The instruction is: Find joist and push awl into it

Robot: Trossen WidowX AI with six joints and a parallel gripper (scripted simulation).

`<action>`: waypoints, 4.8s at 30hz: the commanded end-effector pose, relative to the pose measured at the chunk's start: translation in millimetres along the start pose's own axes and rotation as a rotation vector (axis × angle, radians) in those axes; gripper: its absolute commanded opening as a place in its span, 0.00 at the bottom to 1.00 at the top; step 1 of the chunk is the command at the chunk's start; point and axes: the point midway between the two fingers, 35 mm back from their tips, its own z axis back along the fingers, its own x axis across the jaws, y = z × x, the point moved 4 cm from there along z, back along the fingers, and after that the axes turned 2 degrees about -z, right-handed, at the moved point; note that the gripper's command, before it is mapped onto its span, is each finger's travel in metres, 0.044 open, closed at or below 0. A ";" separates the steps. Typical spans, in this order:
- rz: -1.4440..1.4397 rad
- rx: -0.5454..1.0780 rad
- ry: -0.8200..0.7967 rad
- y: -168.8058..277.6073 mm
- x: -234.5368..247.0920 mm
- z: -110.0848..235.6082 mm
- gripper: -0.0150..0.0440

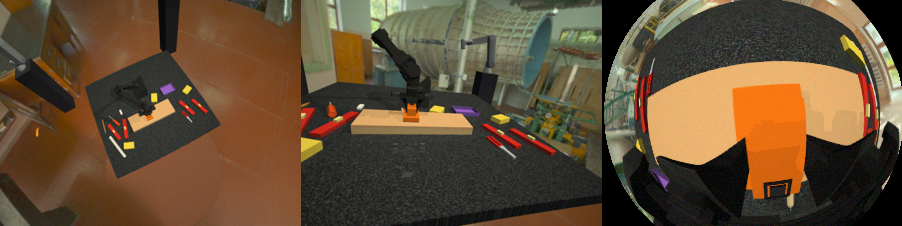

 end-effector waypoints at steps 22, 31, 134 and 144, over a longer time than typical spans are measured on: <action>-0.002 -0.001 -0.012 3.1 85.6 1.3 0.25; -0.002 -0.002 -0.014 4.1 115.1 2.0 0.25; -0.001 -0.001 -0.010 2.1 57.4 0.7 0.25; 0.000 -0.001 -0.009 0.9 24.5 0.2 0.25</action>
